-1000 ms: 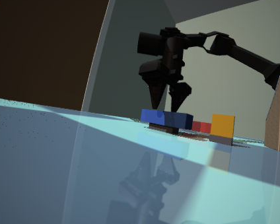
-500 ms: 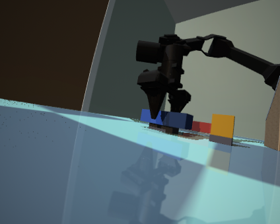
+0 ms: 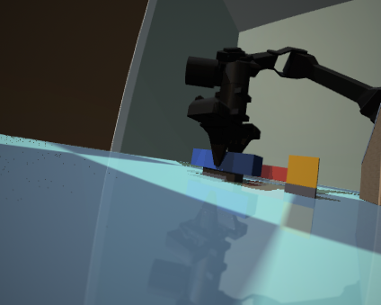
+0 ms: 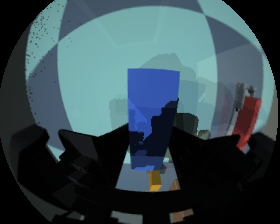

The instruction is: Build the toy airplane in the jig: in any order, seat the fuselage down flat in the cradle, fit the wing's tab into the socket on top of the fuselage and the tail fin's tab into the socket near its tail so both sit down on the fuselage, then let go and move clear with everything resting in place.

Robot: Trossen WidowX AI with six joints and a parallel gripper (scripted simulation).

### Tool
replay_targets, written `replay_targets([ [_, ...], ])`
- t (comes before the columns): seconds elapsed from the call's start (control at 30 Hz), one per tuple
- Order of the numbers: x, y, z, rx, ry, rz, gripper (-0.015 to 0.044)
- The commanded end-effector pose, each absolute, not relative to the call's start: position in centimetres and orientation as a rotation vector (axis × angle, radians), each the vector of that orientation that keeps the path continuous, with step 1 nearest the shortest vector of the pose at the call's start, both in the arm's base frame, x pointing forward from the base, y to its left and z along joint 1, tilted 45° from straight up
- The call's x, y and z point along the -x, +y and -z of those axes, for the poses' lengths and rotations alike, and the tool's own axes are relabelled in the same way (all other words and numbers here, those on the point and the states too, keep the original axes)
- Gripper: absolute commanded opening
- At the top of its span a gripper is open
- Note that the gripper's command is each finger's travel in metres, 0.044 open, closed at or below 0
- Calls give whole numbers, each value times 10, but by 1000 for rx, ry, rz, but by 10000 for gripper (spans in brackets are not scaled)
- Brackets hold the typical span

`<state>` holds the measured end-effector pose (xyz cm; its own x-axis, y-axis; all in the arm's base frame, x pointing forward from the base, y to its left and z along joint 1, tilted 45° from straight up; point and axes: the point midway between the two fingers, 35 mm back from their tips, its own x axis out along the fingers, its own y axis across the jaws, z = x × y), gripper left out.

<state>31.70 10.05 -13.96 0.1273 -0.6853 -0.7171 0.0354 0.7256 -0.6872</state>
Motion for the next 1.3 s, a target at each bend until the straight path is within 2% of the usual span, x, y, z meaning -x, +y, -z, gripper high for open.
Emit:
replay_targets([
  [0.0,-317,100,140,598,1352,570,157],
  [0.2,-317,103,137,594,1361,571,0],
  [1.27,-309,168,75,592,1360,564,0],
])
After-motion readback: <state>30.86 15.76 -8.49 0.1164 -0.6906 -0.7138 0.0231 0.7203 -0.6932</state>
